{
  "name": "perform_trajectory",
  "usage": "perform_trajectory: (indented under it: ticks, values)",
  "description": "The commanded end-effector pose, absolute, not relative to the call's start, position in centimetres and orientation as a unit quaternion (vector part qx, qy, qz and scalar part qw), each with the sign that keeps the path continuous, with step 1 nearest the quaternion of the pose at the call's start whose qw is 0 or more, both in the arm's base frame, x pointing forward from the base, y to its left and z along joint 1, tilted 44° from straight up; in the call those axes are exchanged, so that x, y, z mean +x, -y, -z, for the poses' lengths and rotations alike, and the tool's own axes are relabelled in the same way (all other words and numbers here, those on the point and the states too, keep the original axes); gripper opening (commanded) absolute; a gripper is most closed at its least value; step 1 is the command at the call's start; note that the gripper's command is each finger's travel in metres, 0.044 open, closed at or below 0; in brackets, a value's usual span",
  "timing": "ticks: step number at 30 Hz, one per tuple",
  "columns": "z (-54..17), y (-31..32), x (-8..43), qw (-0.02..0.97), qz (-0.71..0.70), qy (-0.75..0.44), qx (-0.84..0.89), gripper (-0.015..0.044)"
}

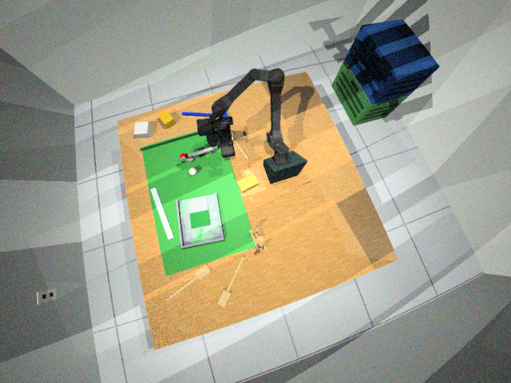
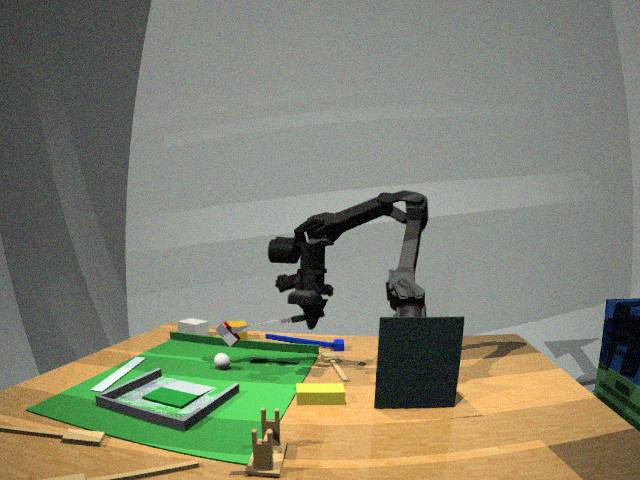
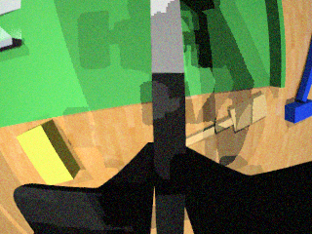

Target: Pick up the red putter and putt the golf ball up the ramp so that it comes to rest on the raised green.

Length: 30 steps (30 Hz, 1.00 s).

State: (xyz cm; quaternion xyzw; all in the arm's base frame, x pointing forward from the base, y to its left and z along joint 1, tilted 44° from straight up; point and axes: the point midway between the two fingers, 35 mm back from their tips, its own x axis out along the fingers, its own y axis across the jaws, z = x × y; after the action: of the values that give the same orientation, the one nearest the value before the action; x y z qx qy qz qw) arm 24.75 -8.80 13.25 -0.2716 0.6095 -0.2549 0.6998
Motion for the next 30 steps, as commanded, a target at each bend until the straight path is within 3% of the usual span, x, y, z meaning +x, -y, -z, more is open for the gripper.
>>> perform_trajectory:
  ticks: [1,30]
  values:
    - [-12.2,9.8,24.9,0.7,0.253,-0.609,-0.273,0.0]
    - [-10.1,12.0,25.2,0.698,0.257,-0.61,-0.272,0.0]
